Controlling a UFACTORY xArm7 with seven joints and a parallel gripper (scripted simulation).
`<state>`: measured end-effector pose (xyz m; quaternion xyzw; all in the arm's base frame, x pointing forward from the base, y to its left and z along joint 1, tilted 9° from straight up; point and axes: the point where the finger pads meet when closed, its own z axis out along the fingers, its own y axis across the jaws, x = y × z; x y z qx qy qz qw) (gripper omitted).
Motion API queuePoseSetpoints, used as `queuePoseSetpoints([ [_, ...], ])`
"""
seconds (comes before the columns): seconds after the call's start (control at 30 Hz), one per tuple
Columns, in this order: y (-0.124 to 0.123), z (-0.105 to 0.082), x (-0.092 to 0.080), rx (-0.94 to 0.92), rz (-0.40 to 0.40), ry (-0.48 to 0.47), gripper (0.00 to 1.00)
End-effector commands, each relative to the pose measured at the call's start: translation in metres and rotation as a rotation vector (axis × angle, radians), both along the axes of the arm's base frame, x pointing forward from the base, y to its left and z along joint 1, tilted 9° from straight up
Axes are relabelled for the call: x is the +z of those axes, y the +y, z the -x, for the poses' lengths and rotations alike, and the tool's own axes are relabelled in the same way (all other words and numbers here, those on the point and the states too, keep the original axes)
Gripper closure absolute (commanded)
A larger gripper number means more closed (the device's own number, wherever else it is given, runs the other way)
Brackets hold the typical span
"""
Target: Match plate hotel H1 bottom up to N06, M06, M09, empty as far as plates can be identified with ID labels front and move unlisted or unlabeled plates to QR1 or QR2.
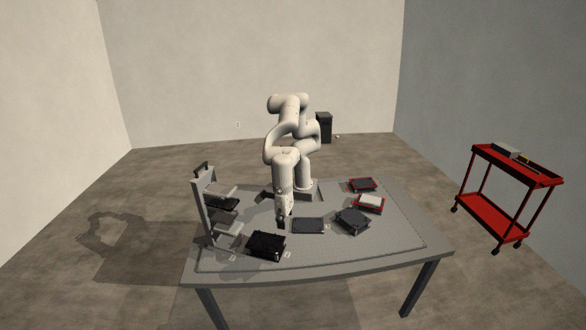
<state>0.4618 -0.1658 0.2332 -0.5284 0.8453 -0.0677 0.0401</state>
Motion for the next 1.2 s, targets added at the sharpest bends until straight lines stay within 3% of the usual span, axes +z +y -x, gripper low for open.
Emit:
queuePoseSetpoints([
  [0.0, -0.001, -0.002, -0.005, 0.000, 0.001, -0.004, 0.00],
  [0.27, -0.002, -0.004, -0.019, 0.000, 0.001, -0.004, 0.00],
  [0.57, -0.002, -0.004, -0.019, 0.000, 0.001, -0.004, 0.00],
  [1.17, -0.002, -0.004, -0.019, -0.042, 0.237, 0.112, 0.00],
])
